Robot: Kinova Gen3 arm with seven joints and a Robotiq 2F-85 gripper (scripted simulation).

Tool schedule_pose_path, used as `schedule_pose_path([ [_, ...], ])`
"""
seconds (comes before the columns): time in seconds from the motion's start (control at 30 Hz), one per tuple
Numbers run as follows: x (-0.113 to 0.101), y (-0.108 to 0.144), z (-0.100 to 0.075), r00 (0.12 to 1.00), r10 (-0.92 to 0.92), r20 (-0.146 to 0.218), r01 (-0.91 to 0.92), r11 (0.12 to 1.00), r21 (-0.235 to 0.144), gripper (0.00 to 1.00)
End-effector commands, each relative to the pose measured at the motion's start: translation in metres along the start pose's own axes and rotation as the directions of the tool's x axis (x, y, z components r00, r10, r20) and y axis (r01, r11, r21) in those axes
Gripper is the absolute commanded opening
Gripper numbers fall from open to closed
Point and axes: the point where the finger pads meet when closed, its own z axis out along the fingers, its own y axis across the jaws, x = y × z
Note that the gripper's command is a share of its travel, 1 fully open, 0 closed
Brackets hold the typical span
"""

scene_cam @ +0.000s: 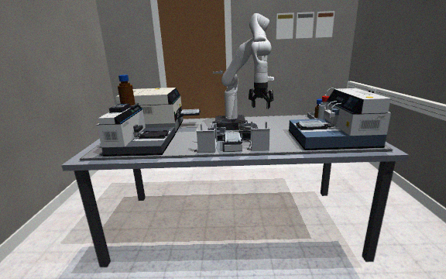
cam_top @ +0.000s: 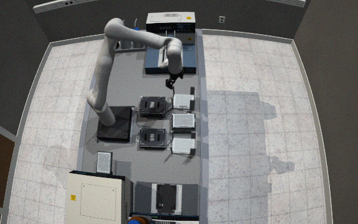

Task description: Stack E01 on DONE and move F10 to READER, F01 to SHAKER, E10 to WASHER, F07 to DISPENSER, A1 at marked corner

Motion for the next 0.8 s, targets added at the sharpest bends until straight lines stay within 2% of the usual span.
schedule_pose_path([
  [0.0,0.01,0.007,0.001,0.999,0.036,0.0,-0.036,0.999,0.007,1.0],
  [0.4,0.042,0.029,0.002,1.0,0.028,-0.001,-0.028,1.0,0.012,1.0],
  [0.5,0.049,0.035,0.001,0.988,0.155,0.001,-0.155,0.988,0.007,1.0],
  [0.77,0.065,0.047,0.002,0.979,0.204,0.002,-0.204,0.979,0.011,1.0],
])
